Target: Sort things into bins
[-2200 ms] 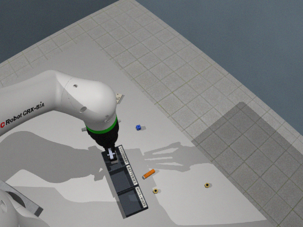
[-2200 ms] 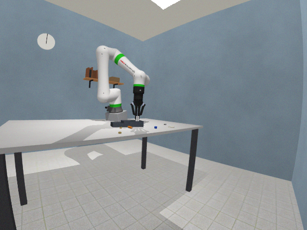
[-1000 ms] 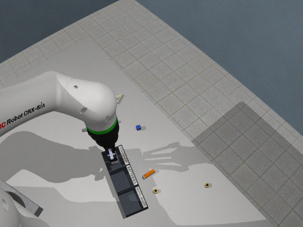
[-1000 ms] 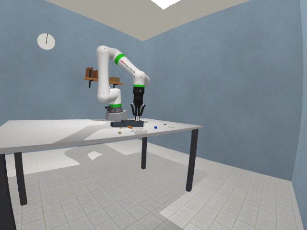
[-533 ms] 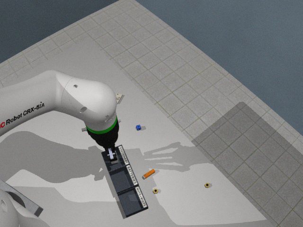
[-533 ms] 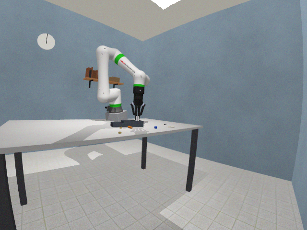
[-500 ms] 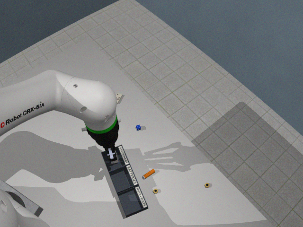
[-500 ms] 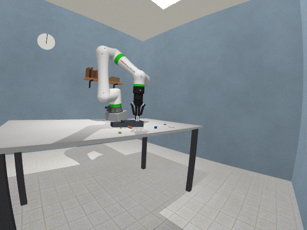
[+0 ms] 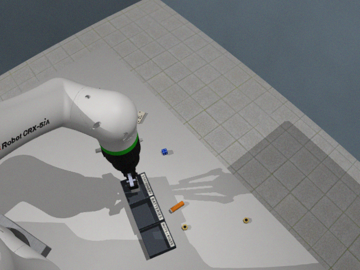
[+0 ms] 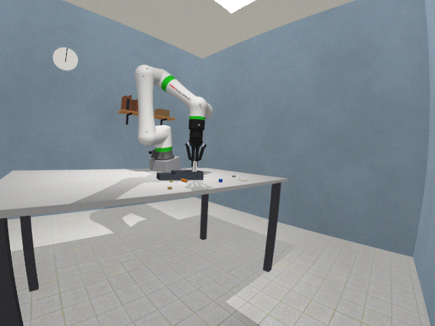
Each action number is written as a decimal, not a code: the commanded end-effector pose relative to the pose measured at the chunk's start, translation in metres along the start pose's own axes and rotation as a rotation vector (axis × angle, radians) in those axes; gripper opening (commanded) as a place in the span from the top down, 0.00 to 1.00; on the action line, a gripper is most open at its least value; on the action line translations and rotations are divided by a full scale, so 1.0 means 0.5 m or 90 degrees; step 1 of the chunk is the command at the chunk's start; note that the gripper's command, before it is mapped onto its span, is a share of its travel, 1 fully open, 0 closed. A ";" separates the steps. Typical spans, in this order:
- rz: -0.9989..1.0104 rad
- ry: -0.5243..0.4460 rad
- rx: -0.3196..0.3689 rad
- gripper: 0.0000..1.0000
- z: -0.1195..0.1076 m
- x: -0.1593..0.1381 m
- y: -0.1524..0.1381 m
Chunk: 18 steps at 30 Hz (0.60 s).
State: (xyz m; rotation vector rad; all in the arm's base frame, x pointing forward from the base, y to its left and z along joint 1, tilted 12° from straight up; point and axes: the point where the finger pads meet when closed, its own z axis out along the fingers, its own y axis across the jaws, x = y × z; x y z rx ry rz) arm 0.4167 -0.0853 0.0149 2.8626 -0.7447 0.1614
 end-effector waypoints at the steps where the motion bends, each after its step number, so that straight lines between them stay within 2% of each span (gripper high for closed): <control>1: 0.000 0.000 0.000 0.85 -0.008 0.000 0.000; 9: 0.000 0.000 0.000 0.85 -0.067 0.000 0.000; 14: 0.000 0.000 0.000 0.85 -0.076 0.000 0.000; 18: 0.000 0.000 0.000 0.85 -0.143 0.000 0.000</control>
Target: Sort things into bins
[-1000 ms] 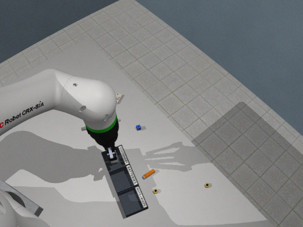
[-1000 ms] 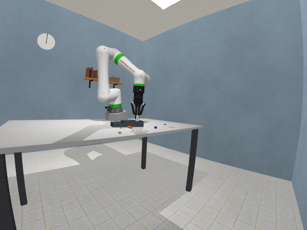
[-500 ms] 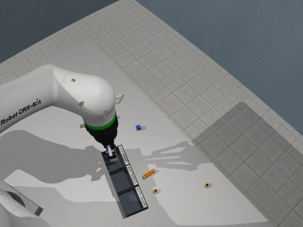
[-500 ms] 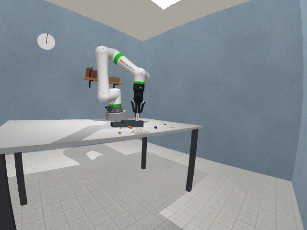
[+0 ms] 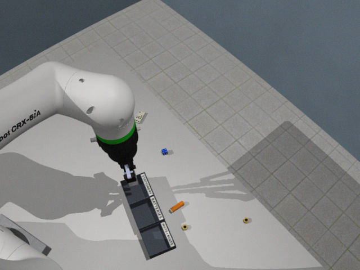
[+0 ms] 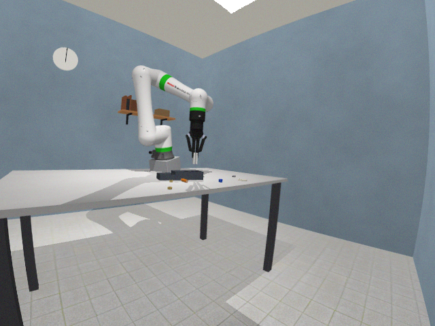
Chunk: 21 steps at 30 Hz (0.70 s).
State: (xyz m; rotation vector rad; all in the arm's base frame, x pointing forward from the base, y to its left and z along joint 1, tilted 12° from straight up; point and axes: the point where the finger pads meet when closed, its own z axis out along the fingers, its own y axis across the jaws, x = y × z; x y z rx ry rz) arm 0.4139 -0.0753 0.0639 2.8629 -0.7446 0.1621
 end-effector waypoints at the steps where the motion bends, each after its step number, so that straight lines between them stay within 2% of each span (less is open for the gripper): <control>1: 0.000 0.000 0.000 0.85 -0.059 0.000 0.000; 8: 0.000 0.000 0.000 0.85 -0.176 0.000 0.000; 10: 0.000 0.000 0.000 0.85 -0.176 0.000 0.000; 12: 0.000 0.000 0.000 0.85 -0.197 0.000 0.000; 18: 0.000 0.000 0.000 0.85 -0.197 0.000 0.000; 19: 0.032 0.000 0.000 0.73 -0.189 0.009 0.011; 21: 0.096 0.000 0.000 0.73 -0.171 0.026 0.034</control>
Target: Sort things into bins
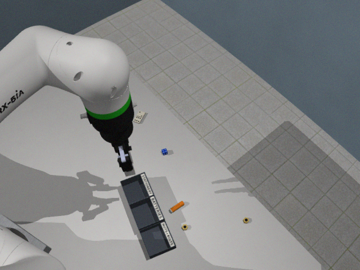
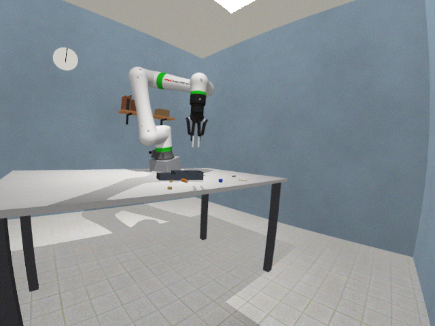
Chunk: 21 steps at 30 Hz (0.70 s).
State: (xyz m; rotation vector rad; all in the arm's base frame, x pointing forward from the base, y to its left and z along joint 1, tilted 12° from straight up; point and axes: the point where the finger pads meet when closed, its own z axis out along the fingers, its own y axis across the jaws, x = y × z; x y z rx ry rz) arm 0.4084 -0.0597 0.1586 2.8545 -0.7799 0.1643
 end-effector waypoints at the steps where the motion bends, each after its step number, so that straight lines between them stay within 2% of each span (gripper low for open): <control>1: 0.100 0.000 0.000 0.73 0.029 0.032 0.038; 4: 0.120 0.000 0.000 0.73 0.055 0.059 0.071; 6: 0.120 0.000 0.000 0.73 0.055 0.059 0.071; 21: 0.120 0.000 0.000 0.73 0.185 0.193 0.237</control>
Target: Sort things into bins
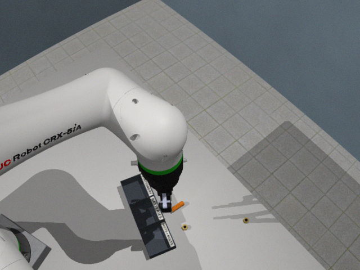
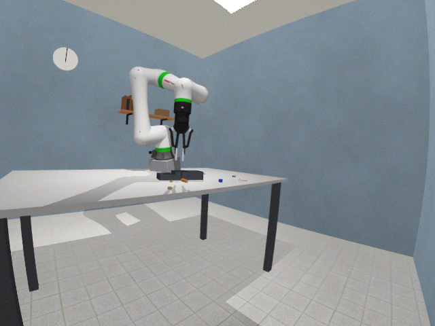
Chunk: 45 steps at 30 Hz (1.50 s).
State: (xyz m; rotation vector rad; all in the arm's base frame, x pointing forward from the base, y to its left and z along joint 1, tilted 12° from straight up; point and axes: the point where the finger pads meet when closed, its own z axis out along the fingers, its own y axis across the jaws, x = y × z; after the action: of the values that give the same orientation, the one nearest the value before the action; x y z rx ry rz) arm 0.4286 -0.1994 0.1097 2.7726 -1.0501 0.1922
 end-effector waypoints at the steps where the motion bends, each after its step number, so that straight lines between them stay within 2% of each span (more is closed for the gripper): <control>1: -0.001 -0.002 0.002 0.73 0.032 0.042 0.028; 7: -0.001 -0.002 0.002 0.73 0.075 0.100 0.076; 10: -0.001 -0.002 0.002 0.73 0.075 0.107 0.080; 45: -0.001 -0.002 0.002 0.73 0.075 0.096 0.073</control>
State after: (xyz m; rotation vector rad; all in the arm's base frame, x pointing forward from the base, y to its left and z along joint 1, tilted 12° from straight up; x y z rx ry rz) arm 0.4420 -0.2648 0.0856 2.7775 -1.0490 0.1893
